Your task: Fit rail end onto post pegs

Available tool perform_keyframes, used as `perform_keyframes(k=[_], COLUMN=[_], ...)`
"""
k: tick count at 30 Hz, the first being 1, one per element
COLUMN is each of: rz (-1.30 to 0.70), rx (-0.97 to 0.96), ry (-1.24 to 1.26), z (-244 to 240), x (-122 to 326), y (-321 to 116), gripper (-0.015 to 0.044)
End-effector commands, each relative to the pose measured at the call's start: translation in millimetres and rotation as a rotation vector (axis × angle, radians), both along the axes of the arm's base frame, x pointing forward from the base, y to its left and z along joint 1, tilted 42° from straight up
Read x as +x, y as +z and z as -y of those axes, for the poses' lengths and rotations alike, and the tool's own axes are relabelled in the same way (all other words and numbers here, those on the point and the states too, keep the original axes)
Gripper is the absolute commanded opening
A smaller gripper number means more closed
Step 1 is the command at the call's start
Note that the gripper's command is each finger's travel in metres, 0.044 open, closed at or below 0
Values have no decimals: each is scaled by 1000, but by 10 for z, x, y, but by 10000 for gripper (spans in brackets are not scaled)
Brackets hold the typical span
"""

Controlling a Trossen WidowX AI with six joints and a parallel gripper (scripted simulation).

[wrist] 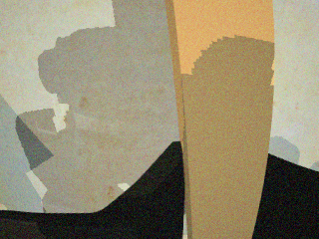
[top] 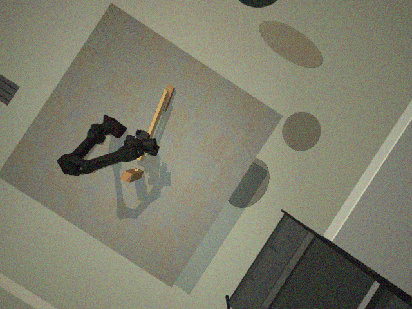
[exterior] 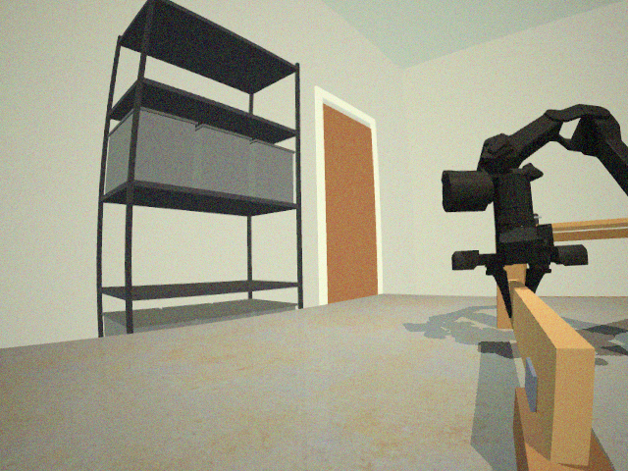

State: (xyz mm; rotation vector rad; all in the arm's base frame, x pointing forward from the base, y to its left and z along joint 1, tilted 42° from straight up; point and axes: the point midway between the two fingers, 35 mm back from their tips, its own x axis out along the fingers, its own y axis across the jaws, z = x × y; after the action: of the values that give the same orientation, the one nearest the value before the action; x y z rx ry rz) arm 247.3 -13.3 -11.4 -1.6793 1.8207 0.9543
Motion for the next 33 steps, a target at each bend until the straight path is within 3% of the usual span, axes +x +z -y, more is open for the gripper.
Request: perform_keyframes(k=[1,33], rz=[5,5], rx=[5,4], ry=[5,5], z=[-29,42], x=[25,9], y=[15,40], gripper=[0,0])
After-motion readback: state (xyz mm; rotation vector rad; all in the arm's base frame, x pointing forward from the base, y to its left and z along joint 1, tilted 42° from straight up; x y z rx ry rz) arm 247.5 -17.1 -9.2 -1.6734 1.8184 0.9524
